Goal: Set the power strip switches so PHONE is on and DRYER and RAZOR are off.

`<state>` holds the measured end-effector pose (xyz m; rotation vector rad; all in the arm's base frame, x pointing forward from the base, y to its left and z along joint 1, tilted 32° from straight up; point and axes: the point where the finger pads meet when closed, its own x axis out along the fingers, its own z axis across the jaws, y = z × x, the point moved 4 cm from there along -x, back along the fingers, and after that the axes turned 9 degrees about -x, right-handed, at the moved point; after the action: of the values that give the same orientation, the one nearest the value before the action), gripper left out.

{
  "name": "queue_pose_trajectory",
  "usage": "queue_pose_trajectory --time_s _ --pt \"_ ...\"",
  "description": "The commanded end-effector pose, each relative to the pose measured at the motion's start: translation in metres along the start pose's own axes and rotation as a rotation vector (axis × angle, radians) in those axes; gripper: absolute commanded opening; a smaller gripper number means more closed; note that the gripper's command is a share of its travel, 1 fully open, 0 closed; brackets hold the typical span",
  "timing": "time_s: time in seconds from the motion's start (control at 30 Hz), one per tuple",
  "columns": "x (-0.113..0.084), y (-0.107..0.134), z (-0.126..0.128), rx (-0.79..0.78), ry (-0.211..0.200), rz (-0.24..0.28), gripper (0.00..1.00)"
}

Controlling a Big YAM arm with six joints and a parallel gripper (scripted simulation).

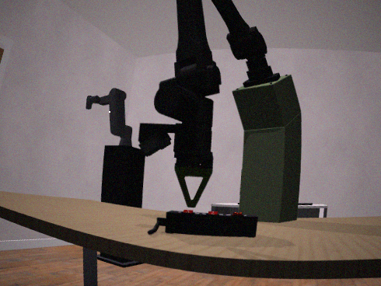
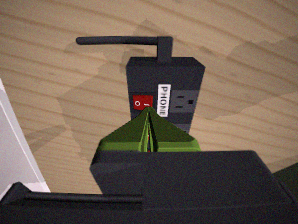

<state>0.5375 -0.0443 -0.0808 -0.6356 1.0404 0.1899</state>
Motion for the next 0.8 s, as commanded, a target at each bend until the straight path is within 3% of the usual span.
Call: queue_pose_trajectory --time_s 0.0,0.77 --pt "-0.003 -0.002 0.005 0.012 -0.012 -0.011 0.00" --pt "0.009 -0.003 0.001 0.012 -0.006 -0.009 0.00"
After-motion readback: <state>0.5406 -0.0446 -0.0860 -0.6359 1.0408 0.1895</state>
